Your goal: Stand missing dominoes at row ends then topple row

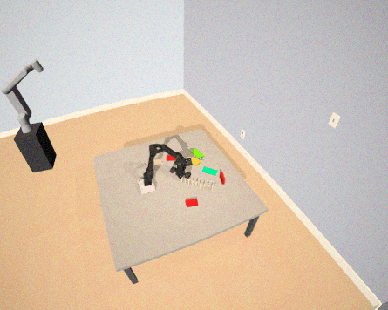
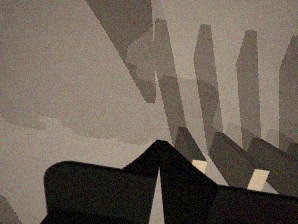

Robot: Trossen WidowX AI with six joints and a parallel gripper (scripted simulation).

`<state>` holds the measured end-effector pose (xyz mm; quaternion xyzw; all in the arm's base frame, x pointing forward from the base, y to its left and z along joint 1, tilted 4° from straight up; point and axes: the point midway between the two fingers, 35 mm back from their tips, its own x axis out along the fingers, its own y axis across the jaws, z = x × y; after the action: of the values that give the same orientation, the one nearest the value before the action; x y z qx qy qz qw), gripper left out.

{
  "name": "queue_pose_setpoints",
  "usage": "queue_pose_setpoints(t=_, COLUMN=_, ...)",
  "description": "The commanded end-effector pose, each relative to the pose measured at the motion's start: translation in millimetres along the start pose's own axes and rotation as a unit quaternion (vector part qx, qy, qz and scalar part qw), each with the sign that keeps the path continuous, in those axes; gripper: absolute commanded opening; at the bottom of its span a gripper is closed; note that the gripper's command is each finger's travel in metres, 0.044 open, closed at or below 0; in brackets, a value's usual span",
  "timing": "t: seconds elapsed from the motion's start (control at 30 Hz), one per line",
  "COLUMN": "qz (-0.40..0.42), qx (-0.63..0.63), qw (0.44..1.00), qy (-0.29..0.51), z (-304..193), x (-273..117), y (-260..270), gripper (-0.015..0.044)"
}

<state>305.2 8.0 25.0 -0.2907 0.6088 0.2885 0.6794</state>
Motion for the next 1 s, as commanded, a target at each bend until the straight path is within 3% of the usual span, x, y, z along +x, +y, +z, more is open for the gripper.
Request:
queue_pose_setpoints(t=0.0, qz=0.002, qx=-0.002, qw=1.000, qy=0.001, z=0.5, x=1.4, y=-6.7, gripper=0.0000)
queue_pose_setpoints(t=0.3, qz=-0.002, qx=-0.005, qw=1.000, qy=-0.003, z=3.3, x=-4.8, y=-14.2, gripper=0.0000)
queue_pose_setpoints(t=0.57, qz=0.000, qx=-0.003, qw=1.000, qy=0.001, z=-0.5, x=-57.8, y=-38.9, gripper=0.0000)
queue_pose_setpoints(t=0.97, qz=0.001, qx=-0.002, qw=1.000, qy=0.002, z=-1.0, x=-58.7, y=-39.4, gripper=0.0000)
